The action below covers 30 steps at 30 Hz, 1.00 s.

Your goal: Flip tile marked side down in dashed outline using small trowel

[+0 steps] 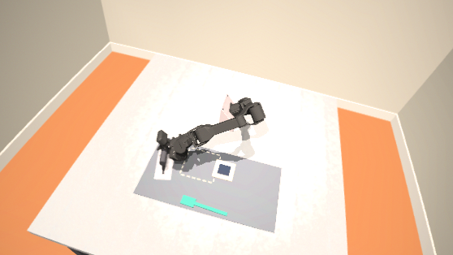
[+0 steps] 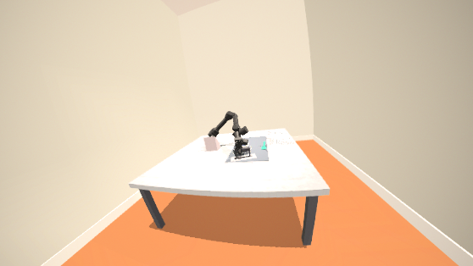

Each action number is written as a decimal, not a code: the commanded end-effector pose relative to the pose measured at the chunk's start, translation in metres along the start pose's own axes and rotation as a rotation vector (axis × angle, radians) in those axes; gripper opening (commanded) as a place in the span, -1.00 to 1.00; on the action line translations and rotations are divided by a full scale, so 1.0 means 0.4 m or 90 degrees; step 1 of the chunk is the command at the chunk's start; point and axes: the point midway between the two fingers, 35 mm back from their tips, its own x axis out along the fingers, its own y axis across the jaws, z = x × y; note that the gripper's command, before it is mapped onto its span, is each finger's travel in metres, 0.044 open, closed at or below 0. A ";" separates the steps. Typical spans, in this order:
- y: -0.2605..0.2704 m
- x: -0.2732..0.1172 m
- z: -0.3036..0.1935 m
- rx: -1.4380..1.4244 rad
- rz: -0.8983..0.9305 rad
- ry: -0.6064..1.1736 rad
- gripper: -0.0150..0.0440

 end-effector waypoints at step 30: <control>-0.114 -0.103 0.006 -0.004 -0.003 -0.004 -0.49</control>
